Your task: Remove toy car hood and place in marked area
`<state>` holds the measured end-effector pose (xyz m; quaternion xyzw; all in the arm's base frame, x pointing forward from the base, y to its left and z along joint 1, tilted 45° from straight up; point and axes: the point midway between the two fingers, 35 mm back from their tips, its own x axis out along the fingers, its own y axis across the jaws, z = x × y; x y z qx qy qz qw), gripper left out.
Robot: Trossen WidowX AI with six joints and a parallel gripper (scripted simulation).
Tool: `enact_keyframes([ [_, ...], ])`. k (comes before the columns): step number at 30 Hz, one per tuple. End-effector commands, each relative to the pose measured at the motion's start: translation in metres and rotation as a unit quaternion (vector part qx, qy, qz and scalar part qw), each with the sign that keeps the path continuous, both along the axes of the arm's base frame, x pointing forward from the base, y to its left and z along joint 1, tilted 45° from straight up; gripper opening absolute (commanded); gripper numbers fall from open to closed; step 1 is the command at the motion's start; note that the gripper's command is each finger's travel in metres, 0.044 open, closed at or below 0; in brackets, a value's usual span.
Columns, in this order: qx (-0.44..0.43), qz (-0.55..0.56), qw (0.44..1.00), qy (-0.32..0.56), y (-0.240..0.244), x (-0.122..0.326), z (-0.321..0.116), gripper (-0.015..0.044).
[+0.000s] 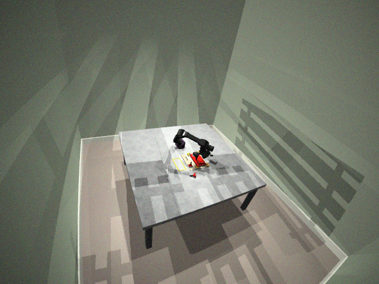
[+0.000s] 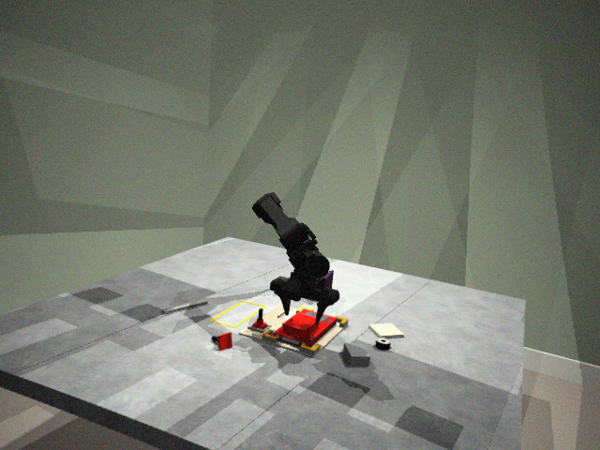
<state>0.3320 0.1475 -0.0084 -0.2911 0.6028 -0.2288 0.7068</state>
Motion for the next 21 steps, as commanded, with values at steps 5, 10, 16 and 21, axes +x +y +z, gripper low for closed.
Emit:
enact_keyframes([
  [5,-0.002,0.002,1.0,0.001,-0.0032,0.0002,-0.0026,0.044],
  [10,-0.002,0.002,1.0,0.001,-0.0049,0.0007,-0.0044,0.044],
  [16,-0.002,0.002,1.0,0.001,-0.0069,0.0012,-0.0066,0.044],
  [21,-0.002,0.002,1.0,0.001,-0.0086,0.0017,-0.0084,0.044],
])
